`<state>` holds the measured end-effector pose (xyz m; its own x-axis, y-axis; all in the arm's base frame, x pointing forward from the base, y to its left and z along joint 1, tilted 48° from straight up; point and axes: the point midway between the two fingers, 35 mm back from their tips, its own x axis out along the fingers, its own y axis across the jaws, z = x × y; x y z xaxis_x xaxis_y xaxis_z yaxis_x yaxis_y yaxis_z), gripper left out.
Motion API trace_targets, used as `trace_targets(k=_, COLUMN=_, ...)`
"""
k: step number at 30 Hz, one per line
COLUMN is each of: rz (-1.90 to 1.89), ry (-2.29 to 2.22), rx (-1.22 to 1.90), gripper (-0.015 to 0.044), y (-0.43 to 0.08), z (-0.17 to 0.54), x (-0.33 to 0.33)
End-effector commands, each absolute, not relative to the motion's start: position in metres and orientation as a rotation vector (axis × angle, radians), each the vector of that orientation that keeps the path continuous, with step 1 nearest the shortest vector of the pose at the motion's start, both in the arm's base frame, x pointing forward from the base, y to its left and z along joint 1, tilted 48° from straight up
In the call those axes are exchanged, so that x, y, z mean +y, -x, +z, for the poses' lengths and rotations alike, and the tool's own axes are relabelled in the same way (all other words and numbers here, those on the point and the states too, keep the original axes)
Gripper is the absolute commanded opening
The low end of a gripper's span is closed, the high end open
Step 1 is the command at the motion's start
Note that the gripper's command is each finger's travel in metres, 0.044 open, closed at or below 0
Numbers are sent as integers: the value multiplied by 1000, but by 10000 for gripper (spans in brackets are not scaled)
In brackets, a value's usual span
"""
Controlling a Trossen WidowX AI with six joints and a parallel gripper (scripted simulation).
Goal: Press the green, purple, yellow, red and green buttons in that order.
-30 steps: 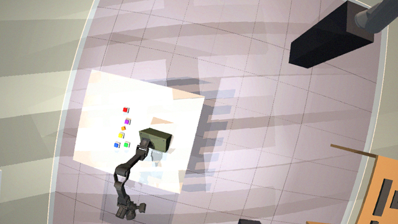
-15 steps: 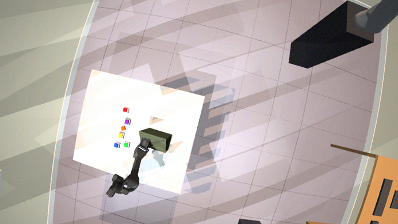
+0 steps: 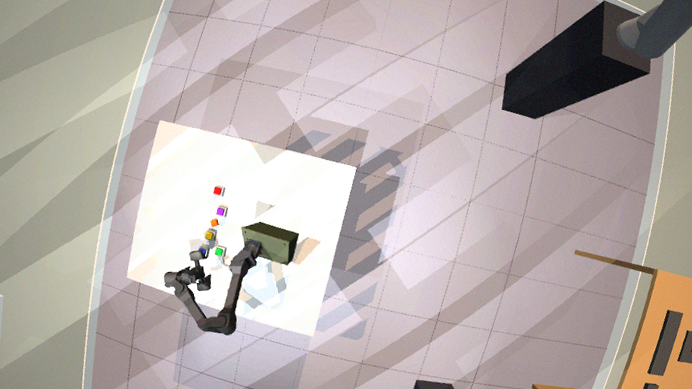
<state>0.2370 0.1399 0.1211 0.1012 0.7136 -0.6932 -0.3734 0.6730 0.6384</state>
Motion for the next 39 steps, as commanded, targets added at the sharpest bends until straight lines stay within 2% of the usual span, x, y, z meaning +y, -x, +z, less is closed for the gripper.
trace_targets(k=1, rz=647, ry=-605, rx=1366, gripper=400, y=-230, z=95, x=98)
trace_targets(k=12, rz=590, ry=-697, rx=1400, gripper=400, y=-226, z=89, x=86)
trace_targets(k=19, rz=591, ry=-699, rx=1399, gripper=216, y=-231, z=49, x=130)
trace_targets(k=26, rz=592, ry=-699, rx=1399, gripper=32, y=-231, z=48, x=131)
trace_targets(k=27, rz=592, ry=-699, rx=1399, gripper=20, y=-231, z=48, x=131)
trace_targets(k=39, rz=592, ry=-699, rx=1399, gripper=20, y=-232, z=45, x=134)
